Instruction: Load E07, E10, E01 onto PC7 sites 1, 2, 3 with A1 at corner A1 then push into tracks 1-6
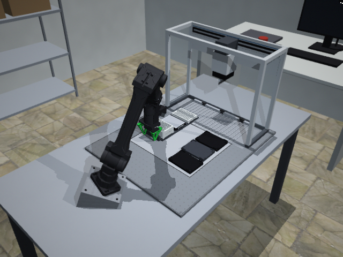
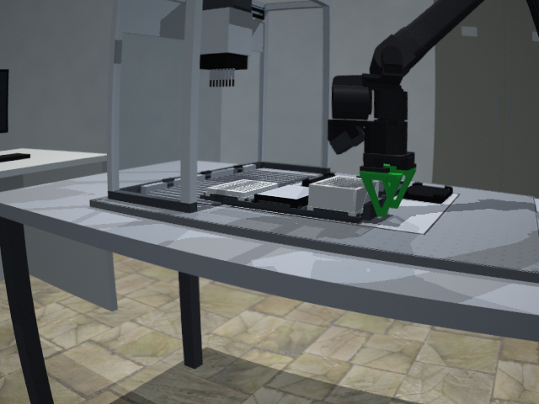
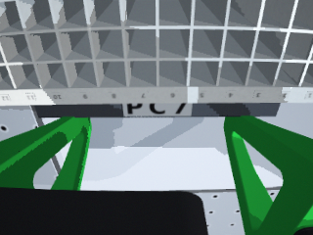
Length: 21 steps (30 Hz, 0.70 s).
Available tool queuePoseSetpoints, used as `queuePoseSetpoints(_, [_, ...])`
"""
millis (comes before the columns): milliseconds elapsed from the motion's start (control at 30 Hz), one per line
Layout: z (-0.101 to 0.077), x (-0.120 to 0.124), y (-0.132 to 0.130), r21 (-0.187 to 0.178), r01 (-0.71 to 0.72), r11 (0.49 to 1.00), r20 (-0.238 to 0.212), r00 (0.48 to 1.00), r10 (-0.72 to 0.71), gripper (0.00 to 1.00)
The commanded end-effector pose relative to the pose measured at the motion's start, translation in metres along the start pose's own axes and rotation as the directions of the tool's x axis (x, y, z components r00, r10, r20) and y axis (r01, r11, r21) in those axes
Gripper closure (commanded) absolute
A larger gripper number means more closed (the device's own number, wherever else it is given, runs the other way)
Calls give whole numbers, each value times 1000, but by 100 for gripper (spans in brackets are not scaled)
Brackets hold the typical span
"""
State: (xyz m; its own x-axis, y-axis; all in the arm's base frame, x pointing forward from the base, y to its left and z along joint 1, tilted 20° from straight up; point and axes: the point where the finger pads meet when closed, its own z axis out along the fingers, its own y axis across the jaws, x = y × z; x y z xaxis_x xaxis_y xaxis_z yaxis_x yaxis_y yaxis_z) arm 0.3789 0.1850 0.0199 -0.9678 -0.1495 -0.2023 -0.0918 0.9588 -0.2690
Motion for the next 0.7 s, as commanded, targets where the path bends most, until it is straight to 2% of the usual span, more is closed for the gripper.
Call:
queuePoseSetpoints(0, [-11, -39, 2, -15, -24, 1000, 53, 998, 25, 20])
queuePoseSetpoints(667, [-12, -56, 1, -14, -22, 1000, 53, 998, 23, 20])
